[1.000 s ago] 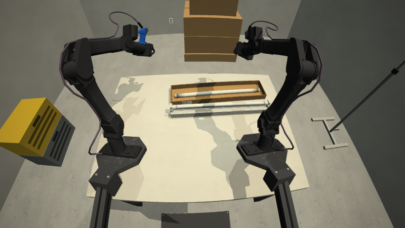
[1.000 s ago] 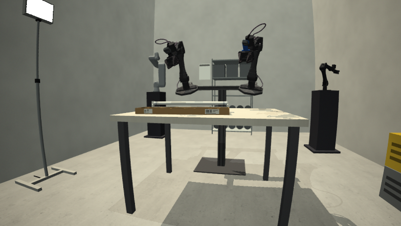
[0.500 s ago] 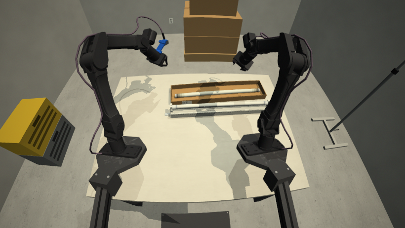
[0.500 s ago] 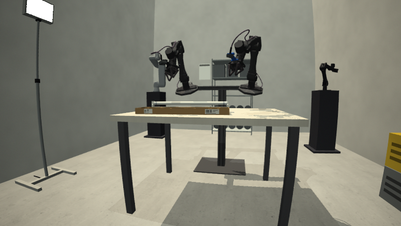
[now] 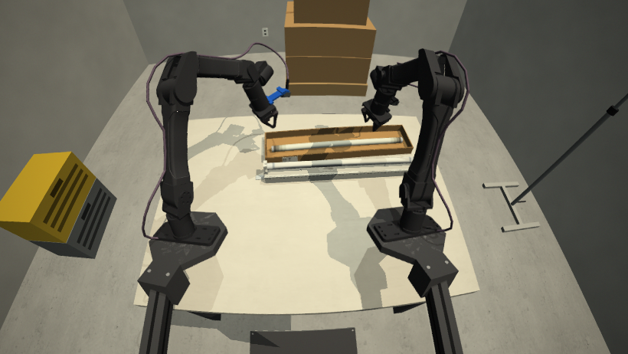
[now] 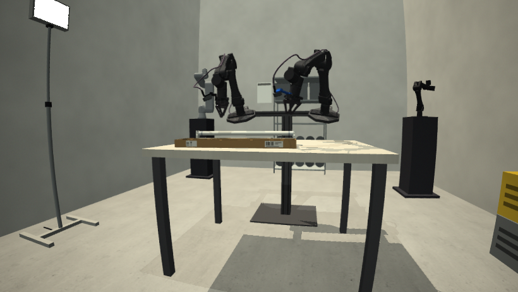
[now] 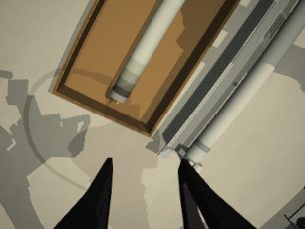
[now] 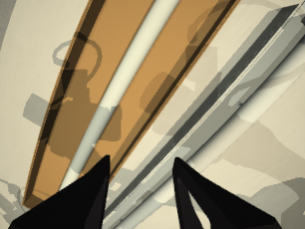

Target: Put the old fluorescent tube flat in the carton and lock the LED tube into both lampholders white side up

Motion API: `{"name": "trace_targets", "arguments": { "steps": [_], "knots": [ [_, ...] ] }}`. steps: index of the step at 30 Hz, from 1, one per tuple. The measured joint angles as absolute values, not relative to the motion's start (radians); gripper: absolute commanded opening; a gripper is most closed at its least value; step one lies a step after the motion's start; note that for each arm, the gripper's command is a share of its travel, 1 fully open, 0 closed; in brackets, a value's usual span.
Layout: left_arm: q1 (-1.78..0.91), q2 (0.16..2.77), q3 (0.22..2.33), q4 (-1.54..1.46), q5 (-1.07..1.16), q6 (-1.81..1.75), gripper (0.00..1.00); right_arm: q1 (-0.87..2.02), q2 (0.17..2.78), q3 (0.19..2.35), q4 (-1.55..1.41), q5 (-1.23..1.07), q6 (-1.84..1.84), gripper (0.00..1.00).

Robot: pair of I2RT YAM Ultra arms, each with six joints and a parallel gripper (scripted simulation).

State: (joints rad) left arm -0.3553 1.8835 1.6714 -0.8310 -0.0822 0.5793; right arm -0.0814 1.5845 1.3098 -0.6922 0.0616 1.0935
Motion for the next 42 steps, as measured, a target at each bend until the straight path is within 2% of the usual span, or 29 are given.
{"name": "trace_targets", "arguments": {
  "steps": [23, 42],
  "knots": [
    [-0.525, 2.288, 2.017, -1.232, -0.120, 0.823, 0.49, -0.119, 1.871, 1.492, -1.056, 0.094, 1.586, 0.49],
    [-0.533, 2.307, 2.011, -1.241, -0.119, 0.832, 0.49, -0.122, 1.882, 1.471, -1.063, 0.096, 1.601, 0.49]
  ]
}}
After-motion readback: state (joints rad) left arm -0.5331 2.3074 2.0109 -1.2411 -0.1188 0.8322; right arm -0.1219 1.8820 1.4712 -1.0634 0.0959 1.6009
